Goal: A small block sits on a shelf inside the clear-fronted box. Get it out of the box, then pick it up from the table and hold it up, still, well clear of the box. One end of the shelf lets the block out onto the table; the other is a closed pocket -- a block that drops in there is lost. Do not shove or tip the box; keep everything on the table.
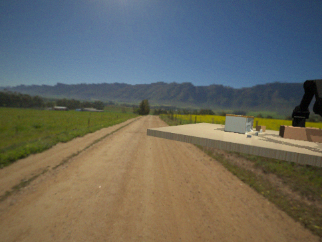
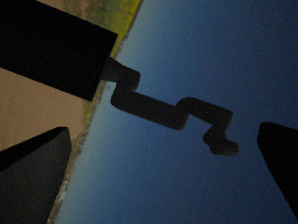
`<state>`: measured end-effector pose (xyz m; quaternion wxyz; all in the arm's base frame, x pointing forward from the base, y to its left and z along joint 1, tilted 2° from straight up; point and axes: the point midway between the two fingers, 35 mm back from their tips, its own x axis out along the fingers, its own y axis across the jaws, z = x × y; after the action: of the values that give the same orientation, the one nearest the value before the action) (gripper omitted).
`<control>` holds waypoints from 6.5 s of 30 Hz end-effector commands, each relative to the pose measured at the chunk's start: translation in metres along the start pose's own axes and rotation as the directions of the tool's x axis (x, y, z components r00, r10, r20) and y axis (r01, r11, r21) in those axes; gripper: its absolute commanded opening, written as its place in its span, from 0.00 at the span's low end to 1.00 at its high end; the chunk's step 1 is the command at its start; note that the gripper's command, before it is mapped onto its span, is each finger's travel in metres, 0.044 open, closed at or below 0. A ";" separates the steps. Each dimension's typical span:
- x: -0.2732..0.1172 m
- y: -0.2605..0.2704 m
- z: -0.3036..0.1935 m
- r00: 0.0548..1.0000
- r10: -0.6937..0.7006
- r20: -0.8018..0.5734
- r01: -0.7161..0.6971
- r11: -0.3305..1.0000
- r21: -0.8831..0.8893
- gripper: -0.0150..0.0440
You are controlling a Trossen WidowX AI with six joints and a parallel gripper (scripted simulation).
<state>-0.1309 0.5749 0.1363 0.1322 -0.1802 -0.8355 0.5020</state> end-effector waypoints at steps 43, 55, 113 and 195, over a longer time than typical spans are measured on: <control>-0.539 -0.006 0.038 -0.086 0.996 0.007 0.609 0.047 0.792 0.93; -0.612 -0.099 0.190 -0.217 0.829 0.515 0.894 -0.043 0.446 0.93; -0.630 -0.070 0.270 -0.180 0.700 0.691 0.947 -0.066 0.313 0.93; -0.659 -0.111 0.343 -0.180 0.700 0.691 0.946 -0.069 0.317 0.93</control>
<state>0.3055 -0.0294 0.0508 -0.4507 0.5465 -0.5994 -0.3727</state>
